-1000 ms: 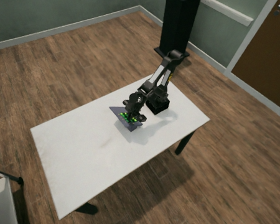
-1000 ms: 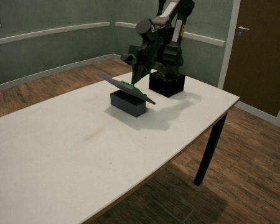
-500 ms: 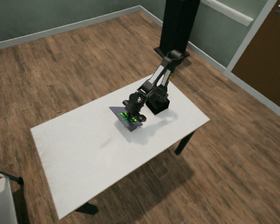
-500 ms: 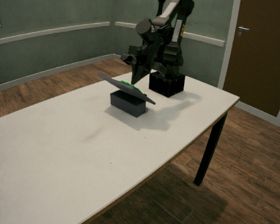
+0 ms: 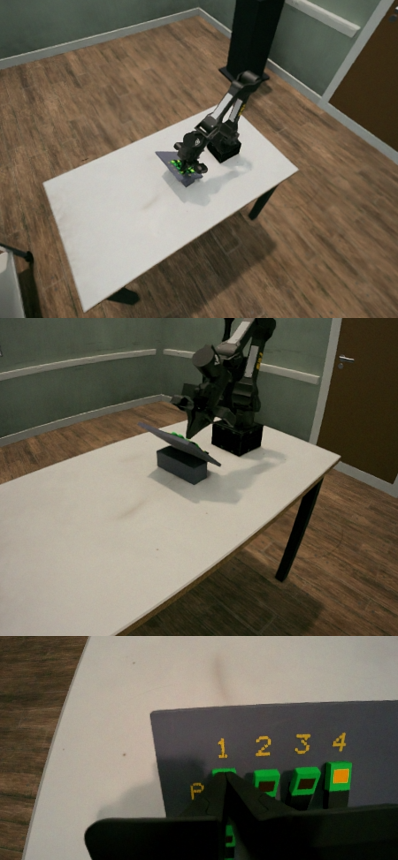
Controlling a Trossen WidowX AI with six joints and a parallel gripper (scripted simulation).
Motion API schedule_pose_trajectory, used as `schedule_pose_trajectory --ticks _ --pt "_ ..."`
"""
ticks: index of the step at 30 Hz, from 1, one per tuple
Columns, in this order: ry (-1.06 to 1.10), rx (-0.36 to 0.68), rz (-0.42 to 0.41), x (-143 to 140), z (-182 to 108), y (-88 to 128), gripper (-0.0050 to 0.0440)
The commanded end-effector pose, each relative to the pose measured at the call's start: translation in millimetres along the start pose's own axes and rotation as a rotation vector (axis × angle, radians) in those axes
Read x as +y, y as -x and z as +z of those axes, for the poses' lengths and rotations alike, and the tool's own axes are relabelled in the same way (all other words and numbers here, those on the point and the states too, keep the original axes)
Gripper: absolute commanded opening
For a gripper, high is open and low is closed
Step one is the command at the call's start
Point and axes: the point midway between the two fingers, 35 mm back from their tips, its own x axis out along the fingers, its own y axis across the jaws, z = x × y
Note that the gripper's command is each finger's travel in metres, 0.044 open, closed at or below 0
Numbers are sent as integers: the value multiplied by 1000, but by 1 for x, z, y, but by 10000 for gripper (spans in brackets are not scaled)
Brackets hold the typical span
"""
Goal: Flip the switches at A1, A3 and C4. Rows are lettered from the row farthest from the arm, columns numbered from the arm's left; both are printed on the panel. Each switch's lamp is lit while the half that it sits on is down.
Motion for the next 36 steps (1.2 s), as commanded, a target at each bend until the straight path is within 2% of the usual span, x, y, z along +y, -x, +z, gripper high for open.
schedule_pose_trajectory --ticks 1,3,7,9,13,19,24,32,36 --pt "2 -13 3 0 3 3 -50" --pt "-2 -36 1 1 12 15 -50" --pt "-4 -58 3 1 12 53 -50" --pt "-4 -58 3 1 12 53 -50" --pt "-3 -59 2 1 7 70 -50" --pt "1 -57 5 -3 7 70 -50" --pt "5 -47 1 -36 7 68 -50" --pt "6 -47 -1 -49 6 66 -50" --pt "3 -6 3 -48 -2 38 -50"
